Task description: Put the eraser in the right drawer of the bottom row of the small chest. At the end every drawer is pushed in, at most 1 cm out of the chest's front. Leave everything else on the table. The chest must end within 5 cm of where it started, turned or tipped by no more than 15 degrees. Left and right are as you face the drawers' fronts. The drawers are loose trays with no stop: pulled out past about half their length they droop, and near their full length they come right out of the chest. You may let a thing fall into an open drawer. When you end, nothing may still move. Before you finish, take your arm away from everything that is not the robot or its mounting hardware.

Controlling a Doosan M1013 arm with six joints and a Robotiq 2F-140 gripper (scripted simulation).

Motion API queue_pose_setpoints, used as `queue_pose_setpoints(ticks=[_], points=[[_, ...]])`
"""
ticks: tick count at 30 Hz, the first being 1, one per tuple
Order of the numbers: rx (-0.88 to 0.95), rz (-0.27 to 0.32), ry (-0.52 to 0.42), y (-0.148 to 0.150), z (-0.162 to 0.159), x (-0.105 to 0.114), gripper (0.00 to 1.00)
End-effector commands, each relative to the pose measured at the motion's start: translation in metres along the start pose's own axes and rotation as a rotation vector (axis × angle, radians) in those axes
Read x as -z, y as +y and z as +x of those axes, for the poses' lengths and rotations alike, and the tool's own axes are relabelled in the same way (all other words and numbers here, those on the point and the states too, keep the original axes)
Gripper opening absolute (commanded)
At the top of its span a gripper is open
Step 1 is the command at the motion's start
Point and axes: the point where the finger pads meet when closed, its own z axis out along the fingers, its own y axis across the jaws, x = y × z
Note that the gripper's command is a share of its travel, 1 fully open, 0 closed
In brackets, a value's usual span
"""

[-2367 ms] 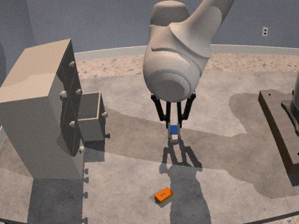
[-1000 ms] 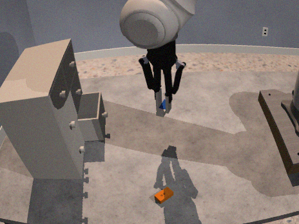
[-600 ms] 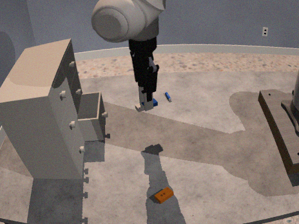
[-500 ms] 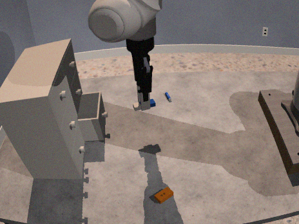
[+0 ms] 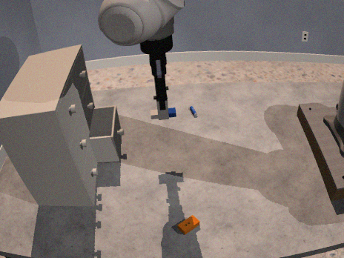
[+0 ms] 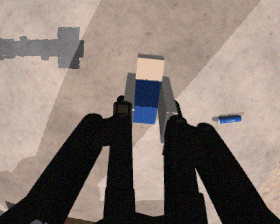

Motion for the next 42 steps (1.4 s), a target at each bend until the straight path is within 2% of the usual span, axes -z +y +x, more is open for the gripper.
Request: queue_pose_setpoints(ticks=[1, 17, 30, 36, 42], points=[[0.0, 0.0, 0.0, -0.0002, 0.0003, 0.0104, 0.11], [0.0, 0.0, 0.012, -0.0003, 0.0003, 0.016, 0.11], [0.0, 0.0, 0.108, -0.0003, -0.0017, 0.0146, 0.11], [0.0, 0.001, 0.215, -0.0003, -0.0039, 0.013, 0.11], [0.0, 0.001, 0.36, -0.0004, -0.0069, 0.0109, 0.11]])
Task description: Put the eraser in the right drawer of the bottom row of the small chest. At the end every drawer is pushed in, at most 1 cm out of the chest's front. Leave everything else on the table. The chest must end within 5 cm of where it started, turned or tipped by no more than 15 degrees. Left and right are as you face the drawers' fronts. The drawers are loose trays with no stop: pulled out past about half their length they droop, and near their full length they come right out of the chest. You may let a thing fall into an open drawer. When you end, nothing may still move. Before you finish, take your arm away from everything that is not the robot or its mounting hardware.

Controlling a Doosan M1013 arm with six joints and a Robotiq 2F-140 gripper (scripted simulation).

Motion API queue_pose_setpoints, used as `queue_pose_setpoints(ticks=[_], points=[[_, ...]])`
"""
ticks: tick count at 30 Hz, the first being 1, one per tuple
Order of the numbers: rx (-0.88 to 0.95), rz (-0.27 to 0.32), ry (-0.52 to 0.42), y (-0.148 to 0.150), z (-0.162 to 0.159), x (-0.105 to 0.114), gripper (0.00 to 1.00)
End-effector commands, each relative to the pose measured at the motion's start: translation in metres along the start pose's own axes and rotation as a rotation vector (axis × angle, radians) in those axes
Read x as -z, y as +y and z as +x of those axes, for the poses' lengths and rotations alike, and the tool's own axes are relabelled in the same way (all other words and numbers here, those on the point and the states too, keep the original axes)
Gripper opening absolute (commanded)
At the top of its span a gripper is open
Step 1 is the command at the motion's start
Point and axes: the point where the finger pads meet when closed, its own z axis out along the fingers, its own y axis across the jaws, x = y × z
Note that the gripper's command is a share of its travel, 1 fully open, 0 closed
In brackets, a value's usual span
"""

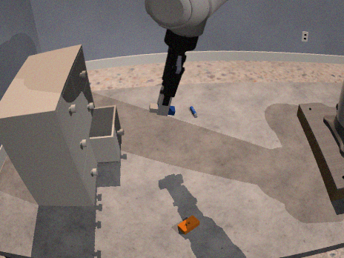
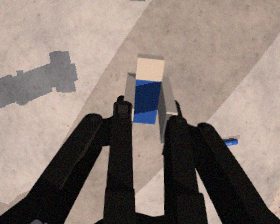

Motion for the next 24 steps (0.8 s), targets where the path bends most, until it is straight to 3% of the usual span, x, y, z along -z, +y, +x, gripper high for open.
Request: queue_pose_setpoints(ticks=[1, 14, 24], points=[[0.002, 0.007, 0.098, -0.0007, -0.002, -0.0013, 0.11], [0.002, 0.008, 0.286, -0.0011, -0.0064, -0.0028, 0.11], [0.002, 0.009, 0.36, -0.0015, -0.0082, -0.0034, 0.11]])
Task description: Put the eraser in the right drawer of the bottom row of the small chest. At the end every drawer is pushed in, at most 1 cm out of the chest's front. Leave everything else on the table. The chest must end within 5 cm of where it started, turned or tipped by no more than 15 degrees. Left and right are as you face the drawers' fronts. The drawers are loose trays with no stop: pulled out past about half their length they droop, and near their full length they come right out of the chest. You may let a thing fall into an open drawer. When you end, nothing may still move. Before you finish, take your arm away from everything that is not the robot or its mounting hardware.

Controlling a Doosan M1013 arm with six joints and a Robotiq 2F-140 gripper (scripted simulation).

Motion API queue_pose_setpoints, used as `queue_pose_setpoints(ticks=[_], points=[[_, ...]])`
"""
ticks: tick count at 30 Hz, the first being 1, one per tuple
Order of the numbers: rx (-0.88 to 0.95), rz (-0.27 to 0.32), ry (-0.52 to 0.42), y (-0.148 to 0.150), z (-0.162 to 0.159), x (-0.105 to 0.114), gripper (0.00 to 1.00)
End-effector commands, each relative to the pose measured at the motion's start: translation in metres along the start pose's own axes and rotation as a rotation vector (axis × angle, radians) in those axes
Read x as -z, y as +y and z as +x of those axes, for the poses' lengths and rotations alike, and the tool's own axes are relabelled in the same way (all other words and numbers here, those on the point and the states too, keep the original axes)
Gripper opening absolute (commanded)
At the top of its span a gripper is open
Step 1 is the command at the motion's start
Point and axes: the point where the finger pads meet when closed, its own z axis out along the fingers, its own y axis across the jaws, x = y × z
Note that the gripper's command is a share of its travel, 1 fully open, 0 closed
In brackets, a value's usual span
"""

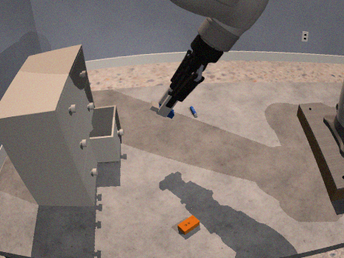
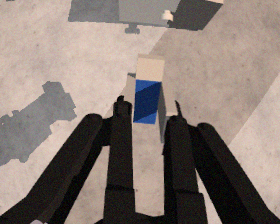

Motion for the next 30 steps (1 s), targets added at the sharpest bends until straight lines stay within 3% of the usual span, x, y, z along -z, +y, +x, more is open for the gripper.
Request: queue_pose_setpoints(ticks=[1, 19, 30], points=[[0.003, 0.03, 0.05, -0.0016, 0.0, -0.0004, 0.11], [0.001, 0.027, 0.175, -0.0006, -0.0034, -0.0003, 0.11], [-0.001, 0.028, 0.317, -0.0008, -0.007, -0.0004, 0.11]])
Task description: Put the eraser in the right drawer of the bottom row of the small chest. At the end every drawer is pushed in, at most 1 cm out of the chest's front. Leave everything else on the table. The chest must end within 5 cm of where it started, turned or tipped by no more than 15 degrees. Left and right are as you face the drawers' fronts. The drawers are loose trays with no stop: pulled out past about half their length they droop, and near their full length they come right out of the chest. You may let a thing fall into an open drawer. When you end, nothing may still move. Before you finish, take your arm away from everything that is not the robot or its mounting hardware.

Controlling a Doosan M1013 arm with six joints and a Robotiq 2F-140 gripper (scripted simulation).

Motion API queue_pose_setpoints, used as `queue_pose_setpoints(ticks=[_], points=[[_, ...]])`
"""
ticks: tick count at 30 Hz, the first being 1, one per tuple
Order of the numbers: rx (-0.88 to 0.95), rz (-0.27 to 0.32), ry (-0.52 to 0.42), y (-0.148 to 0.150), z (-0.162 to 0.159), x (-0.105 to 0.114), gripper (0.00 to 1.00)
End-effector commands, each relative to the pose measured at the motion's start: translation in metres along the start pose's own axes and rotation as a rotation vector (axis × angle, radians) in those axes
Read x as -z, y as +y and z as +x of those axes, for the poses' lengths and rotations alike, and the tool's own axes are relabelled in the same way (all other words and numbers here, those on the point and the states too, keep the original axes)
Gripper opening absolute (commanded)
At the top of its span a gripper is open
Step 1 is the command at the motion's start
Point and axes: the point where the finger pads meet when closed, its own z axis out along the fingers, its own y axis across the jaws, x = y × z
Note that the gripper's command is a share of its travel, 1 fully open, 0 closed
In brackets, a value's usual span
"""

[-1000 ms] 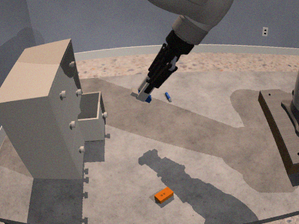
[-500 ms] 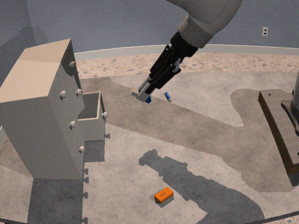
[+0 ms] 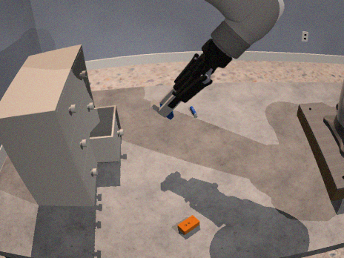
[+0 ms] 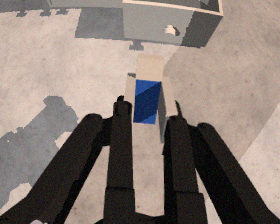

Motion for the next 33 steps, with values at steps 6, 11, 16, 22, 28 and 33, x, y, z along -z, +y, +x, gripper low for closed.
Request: queue_pose_setpoints(ticks=[6, 11, 16, 22, 28, 33], points=[[0.012, -0.017, 0.241, -0.0012, -0.005, -0.0004, 0.11], [0.013, -0.017, 0.322, -0.001, -0.007, 0.0, 0.11], [0.013, -0.016, 0.381, -0.001, -0.0085, 0.0002, 0.11], [0.014, -0.017, 0.414, -0.0009, -0.0093, 0.0004, 0.11], [0.014, -0.016, 0.445, -0.001, -0.0101, 0.0004, 0.11], [0.014, -0.017, 0.457, -0.0009, -0.0104, 0.0006, 0.11]])
